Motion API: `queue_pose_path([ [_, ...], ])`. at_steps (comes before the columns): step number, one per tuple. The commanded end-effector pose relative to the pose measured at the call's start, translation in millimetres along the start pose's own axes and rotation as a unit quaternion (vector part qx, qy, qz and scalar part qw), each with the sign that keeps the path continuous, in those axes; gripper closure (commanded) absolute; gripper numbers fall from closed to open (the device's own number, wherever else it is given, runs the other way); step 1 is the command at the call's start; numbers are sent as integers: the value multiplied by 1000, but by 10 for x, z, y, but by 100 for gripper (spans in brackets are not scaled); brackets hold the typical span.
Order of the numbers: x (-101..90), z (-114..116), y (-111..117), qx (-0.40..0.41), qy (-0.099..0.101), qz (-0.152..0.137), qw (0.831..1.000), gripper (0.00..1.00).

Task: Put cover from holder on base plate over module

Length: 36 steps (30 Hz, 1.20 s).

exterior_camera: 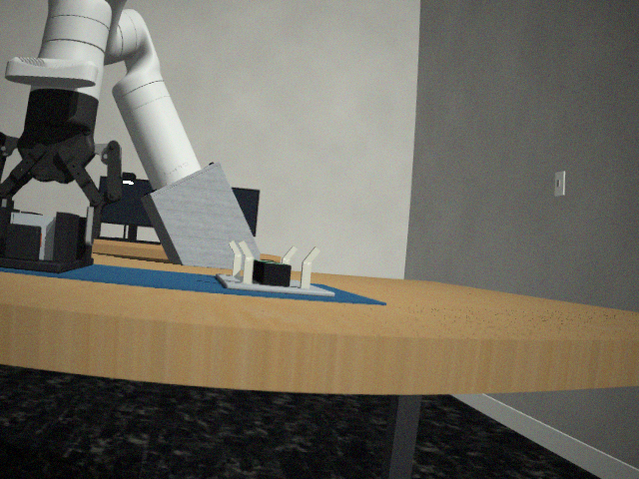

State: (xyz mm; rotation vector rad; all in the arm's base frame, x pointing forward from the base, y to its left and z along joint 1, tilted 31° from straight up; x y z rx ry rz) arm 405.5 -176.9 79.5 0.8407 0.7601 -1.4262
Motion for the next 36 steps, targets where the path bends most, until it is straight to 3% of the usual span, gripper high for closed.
queue_pose_path([
  [1, -9, -4, 7, 0, 0, 1, 1000, 0],
  [5, -9, -4, 7, 0, 0, 1, 1000, 0],
  [6, -8, -3, 6, 0, 0, 1, 1000, 30],
  [36, -8, -3, 6, 0, 0, 1, 1000, 30],
])
Point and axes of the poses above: the point where the finger pads meet when closed, its own x axis out along the fingers, its own z axis across the jaws, y = z × x, the point moved 8 cm from there along -x, back along the fingers, and after that the axes turned 7 degrees about -x, right-handed, at the moved point
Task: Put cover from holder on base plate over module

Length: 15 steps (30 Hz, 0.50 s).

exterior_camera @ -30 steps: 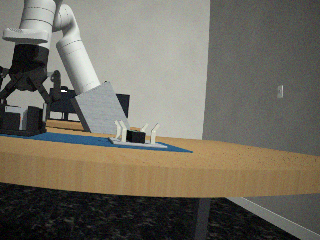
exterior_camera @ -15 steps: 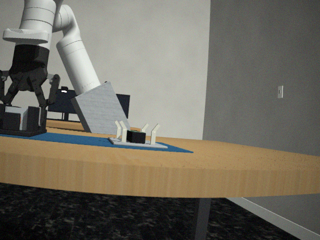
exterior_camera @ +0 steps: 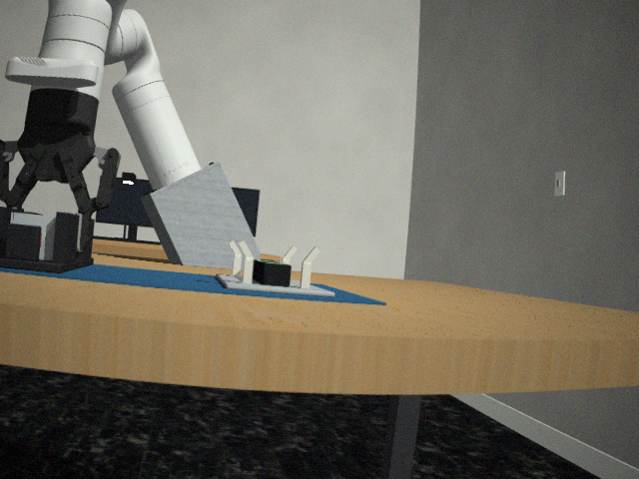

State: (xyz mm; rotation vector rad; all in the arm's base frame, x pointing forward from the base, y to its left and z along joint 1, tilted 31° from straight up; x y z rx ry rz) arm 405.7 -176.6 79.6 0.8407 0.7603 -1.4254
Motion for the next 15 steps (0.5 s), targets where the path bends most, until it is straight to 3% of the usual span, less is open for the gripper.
queue_pose_path([
  [1, -5, -1, 4, 0, 0, 1, 1000, 30],
  [3, -5, -1, 4, 0, 0, 1, 1000, 30],
  [4, -5, -1, 4, 0, 0, 1, 1000, 100],
  [15, -5, -1, 4, 0, 0, 1, 1000, 100],
])
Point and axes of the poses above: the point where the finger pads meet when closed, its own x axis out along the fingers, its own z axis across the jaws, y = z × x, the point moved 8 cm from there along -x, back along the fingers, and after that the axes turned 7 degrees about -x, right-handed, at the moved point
